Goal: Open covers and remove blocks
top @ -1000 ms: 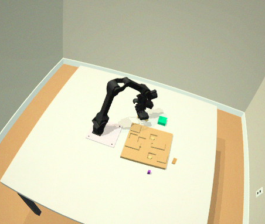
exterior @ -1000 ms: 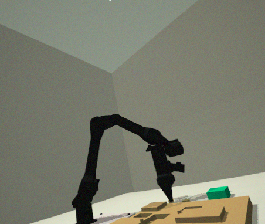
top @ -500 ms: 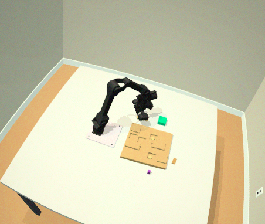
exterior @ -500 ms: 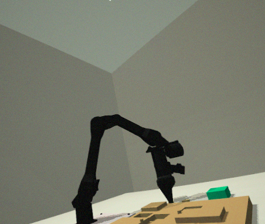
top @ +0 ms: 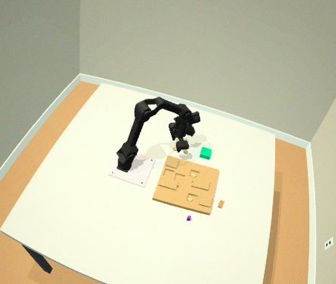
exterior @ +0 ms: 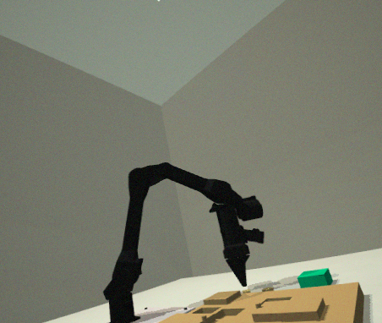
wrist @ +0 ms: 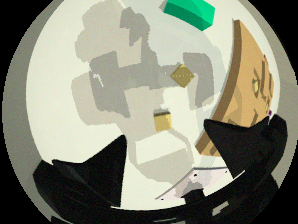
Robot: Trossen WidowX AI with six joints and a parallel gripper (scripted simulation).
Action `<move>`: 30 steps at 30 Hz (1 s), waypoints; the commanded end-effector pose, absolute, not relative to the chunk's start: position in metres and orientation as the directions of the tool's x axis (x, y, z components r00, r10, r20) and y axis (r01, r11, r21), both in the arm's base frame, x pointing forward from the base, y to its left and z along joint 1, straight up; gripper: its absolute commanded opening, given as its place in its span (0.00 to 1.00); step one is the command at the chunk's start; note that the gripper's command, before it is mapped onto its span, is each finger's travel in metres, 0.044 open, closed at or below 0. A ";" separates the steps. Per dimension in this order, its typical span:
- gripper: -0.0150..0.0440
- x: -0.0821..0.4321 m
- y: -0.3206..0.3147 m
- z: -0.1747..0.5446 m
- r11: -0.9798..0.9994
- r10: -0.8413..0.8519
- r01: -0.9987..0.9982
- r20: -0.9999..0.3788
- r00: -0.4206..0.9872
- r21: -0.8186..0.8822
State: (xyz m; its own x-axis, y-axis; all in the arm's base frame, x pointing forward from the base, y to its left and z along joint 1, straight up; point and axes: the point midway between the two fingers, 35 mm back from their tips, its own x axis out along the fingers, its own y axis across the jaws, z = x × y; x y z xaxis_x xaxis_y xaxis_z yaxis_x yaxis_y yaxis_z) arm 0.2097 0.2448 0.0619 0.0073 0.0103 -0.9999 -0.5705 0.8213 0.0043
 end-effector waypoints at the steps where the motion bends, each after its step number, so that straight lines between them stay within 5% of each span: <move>1: 1.00 0.211 0.247 0.079 0.823 0.023 -0.568 -1.000 0.018 0.009; 16: 1.00 0.208 0.244 0.116 0.824 0.021 -0.566 -1.000 0.016 0.009; 30: 0.38 0.261 0.208 0.118 0.994 0.016 -0.113 -1.000 0.020 0.013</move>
